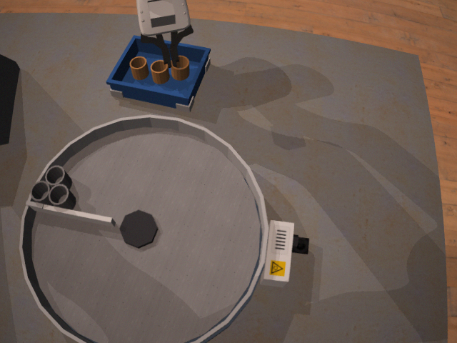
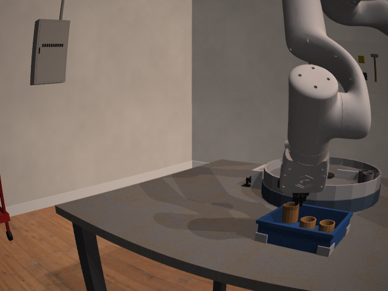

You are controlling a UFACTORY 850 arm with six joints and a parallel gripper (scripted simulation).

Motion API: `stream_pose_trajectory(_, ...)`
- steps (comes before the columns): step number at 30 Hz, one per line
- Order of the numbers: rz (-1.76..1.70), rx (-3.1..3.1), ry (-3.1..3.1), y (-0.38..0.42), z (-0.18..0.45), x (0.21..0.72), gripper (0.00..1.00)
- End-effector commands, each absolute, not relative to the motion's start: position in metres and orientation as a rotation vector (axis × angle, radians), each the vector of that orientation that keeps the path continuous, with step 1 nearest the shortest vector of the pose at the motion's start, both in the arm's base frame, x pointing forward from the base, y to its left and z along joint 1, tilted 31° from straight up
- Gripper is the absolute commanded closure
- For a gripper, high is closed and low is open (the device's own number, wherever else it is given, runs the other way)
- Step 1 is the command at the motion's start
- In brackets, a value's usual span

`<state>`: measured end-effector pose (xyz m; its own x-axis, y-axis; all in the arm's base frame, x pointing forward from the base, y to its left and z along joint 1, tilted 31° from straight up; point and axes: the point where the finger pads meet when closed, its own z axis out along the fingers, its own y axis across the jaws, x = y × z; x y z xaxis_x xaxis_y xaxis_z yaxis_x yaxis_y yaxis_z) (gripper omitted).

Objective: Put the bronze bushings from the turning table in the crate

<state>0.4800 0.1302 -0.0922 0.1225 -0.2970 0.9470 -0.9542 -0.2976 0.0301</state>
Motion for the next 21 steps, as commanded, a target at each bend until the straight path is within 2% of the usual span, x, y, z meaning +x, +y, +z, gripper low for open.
stream_pose_trajectory(1,1.196,1.705,-1.227,0.129,-0.095,0.481,1.00)
stream_pose_trajectory(21,1.196,1.705,-1.227,0.122,-0.107,0.483,1.00)
